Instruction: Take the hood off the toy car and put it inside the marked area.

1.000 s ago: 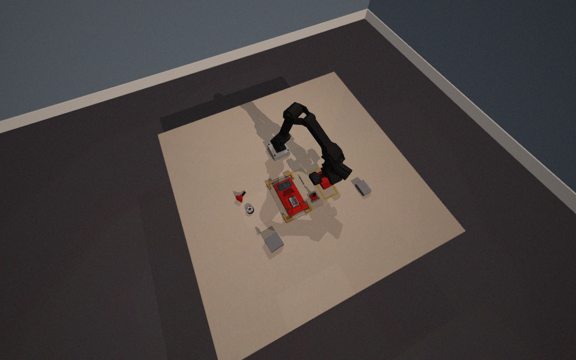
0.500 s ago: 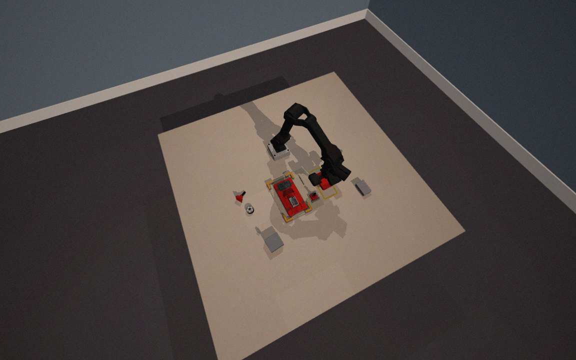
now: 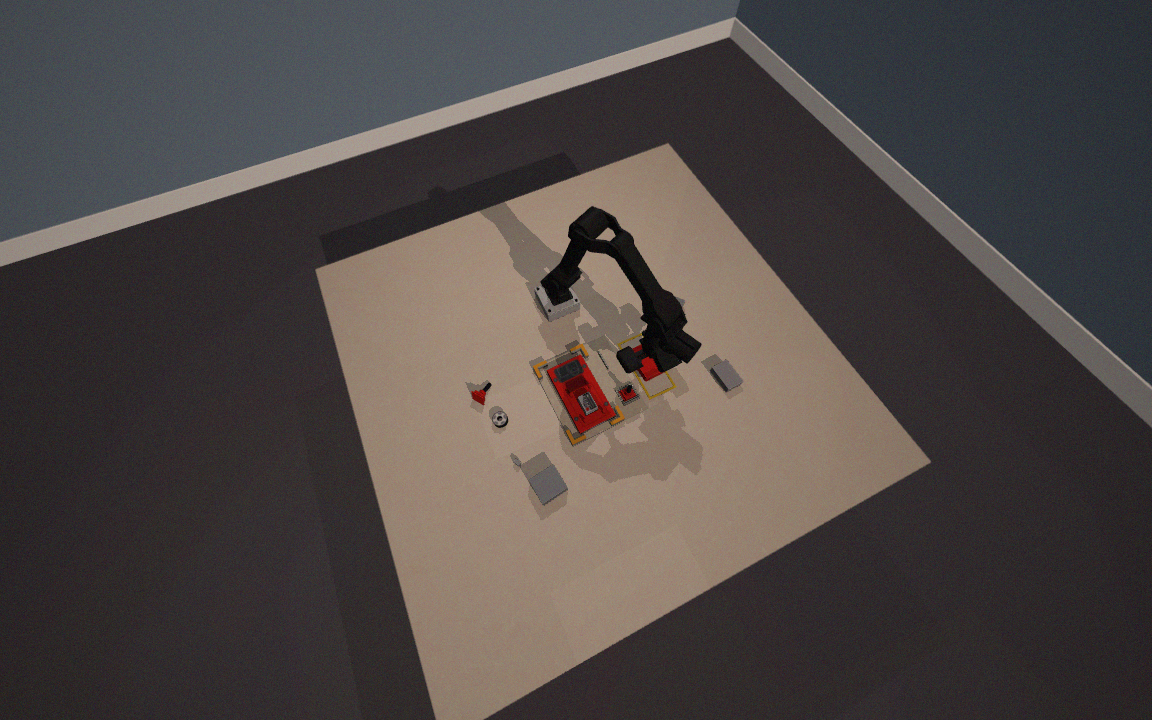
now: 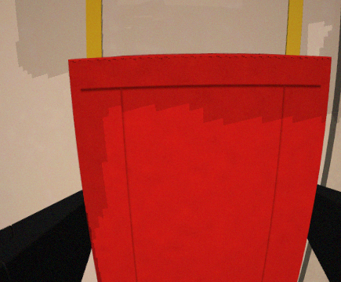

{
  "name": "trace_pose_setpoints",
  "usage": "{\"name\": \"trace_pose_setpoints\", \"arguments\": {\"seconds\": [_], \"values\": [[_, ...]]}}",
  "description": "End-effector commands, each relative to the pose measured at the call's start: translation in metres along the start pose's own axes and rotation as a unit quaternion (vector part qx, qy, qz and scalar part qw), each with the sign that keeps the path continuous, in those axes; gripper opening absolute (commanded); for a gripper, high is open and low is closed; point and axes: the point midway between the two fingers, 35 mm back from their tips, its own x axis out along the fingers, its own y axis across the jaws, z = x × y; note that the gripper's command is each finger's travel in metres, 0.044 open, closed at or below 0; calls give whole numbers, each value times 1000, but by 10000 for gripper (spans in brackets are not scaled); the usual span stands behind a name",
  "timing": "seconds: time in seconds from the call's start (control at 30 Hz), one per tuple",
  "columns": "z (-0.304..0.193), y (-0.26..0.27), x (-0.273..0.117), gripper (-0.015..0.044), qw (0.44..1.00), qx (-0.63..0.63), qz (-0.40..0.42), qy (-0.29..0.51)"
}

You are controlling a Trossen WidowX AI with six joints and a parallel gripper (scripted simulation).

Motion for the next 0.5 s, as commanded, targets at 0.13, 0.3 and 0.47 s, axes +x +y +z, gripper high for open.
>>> {"name": "trace_pose_setpoints", "arguments": {"seconds": [0.13,0.3,0.47], "values": [[0,0,5,0,1000,2,1,0],[0,0,7,0,1000,2,1,0],[0,0,9,0,1000,2,1,0]]}}
